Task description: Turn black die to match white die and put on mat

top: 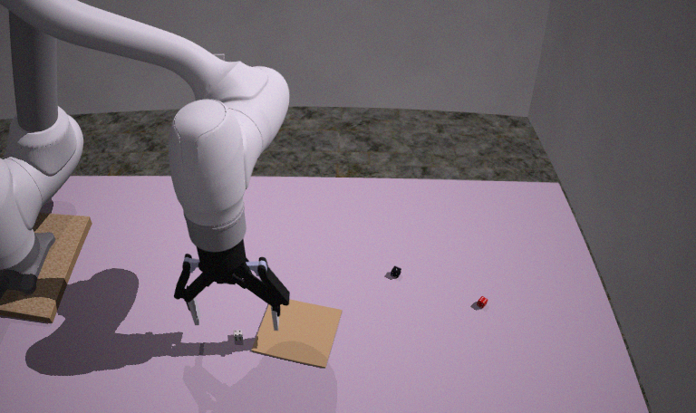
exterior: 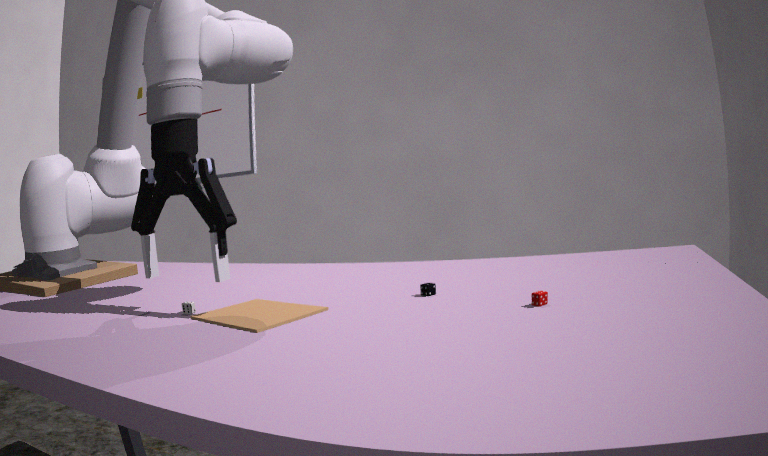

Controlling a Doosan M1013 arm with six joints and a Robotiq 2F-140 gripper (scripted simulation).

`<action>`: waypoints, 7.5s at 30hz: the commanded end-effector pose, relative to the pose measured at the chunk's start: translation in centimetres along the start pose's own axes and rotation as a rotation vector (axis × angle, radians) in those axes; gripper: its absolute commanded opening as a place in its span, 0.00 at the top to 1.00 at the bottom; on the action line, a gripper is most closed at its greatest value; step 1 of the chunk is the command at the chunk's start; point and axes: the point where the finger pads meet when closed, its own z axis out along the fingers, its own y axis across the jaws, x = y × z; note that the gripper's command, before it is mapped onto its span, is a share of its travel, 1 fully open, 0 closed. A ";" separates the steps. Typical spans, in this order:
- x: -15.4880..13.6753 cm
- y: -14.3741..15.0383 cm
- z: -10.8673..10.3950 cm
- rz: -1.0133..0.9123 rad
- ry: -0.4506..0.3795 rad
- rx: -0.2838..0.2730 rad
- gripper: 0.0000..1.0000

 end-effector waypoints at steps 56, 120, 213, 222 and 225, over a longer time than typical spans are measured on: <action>-1.7 -10.0 0.0 0.000 0.000 0.000 0.00; -8.1 -47.2 0.0 0.000 0.000 0.000 0.00; -17.1 -30.5 0.0 0.000 0.000 0.000 0.00; -17.1 -30.5 0.0 0.000 0.000 0.000 0.00; -17.1 -30.5 0.0 0.000 0.000 0.000 0.00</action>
